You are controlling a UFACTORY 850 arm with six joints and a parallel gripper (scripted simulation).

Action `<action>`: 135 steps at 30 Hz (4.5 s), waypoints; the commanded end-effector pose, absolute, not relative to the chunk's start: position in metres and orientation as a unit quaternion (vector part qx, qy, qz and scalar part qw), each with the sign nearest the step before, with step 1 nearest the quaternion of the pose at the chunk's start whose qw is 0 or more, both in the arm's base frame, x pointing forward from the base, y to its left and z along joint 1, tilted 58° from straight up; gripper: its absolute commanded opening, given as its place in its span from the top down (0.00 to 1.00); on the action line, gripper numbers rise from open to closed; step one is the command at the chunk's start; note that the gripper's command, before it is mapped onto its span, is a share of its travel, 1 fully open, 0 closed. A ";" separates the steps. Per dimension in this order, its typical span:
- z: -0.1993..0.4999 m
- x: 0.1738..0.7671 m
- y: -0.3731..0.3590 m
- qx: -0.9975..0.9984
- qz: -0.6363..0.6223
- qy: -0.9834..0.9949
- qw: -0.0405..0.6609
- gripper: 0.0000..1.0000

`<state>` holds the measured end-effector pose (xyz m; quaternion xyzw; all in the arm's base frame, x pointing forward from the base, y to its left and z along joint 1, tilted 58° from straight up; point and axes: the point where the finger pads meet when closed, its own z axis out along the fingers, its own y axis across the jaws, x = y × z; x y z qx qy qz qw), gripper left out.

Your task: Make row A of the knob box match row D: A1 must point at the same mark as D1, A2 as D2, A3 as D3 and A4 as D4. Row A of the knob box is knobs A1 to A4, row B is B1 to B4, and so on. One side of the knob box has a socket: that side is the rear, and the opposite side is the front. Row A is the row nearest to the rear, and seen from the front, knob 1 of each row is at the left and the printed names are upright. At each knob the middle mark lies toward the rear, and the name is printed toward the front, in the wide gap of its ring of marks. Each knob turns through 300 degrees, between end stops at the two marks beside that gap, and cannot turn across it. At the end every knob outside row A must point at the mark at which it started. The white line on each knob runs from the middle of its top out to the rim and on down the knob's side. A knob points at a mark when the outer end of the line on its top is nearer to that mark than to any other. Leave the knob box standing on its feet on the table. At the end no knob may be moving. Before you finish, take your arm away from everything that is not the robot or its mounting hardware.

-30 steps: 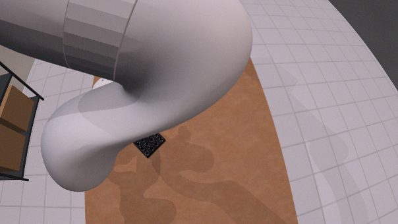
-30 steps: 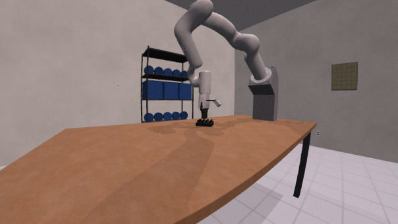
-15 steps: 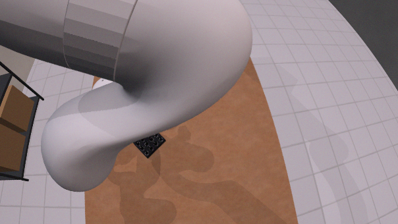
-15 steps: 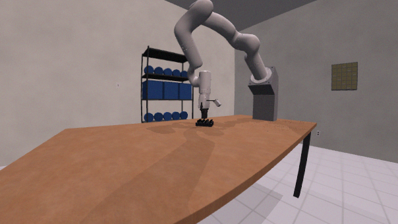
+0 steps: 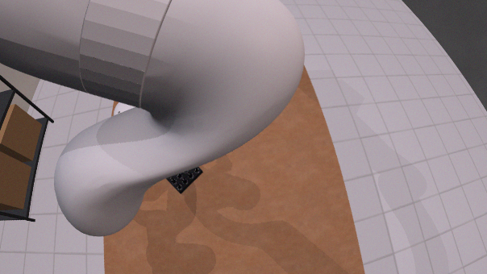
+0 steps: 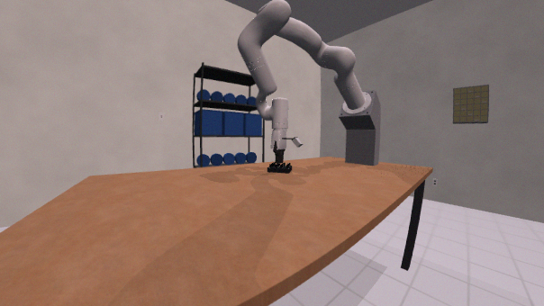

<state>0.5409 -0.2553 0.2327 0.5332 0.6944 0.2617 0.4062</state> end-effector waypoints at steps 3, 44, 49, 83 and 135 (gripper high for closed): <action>0.231 0.544 -0.256 0.533 0.262 0.694 0.406 0.81; 0.230 0.545 -0.256 0.533 0.262 0.694 0.406 0.81; 0.230 0.545 -0.256 0.533 0.262 0.694 0.406 0.92; 0.230 0.545 -0.256 0.535 0.263 0.693 0.406 0.92; 0.230 0.545 -0.256 0.781 0.412 0.396 0.254 0.92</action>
